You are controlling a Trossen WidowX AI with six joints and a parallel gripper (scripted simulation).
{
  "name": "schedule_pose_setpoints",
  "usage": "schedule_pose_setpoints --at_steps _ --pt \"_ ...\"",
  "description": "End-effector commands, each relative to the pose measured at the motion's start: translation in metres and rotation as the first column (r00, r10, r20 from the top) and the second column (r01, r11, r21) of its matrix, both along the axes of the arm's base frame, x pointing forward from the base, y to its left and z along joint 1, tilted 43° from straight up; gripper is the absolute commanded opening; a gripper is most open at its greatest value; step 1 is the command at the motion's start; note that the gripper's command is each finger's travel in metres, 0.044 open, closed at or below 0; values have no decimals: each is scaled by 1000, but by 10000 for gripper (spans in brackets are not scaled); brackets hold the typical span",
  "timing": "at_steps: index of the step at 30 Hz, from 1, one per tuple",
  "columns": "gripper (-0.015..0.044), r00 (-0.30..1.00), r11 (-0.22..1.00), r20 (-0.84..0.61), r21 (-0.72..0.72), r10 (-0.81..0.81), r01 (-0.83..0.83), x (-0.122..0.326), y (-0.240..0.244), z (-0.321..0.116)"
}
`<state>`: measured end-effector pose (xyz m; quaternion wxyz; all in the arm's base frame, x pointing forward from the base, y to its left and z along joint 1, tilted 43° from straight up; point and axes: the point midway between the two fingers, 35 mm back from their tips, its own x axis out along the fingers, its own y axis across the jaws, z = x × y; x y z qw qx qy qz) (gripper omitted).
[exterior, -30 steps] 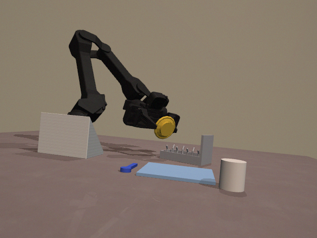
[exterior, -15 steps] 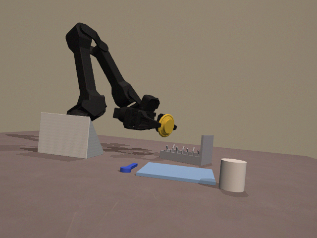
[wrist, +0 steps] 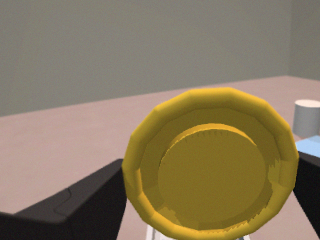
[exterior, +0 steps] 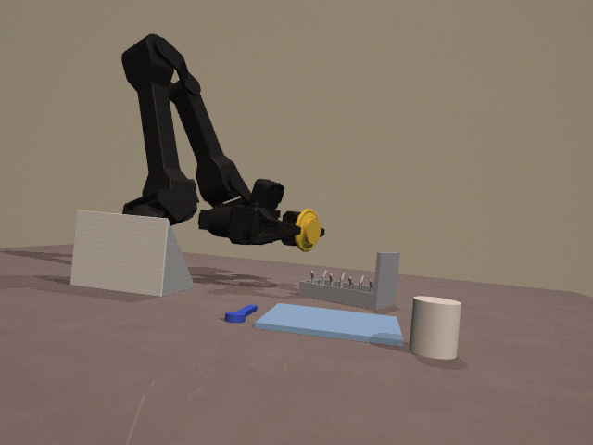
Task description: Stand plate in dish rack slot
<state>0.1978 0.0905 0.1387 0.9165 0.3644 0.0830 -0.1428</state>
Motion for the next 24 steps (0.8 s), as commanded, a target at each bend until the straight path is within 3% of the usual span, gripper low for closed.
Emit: schedule_pose_setpoints --at_steps 1,24 --pt "0 1000 1000 10 2 -6 6 0 -1 0" --pt "0 1000 1000 10 11 -6 6 22 17 -27"
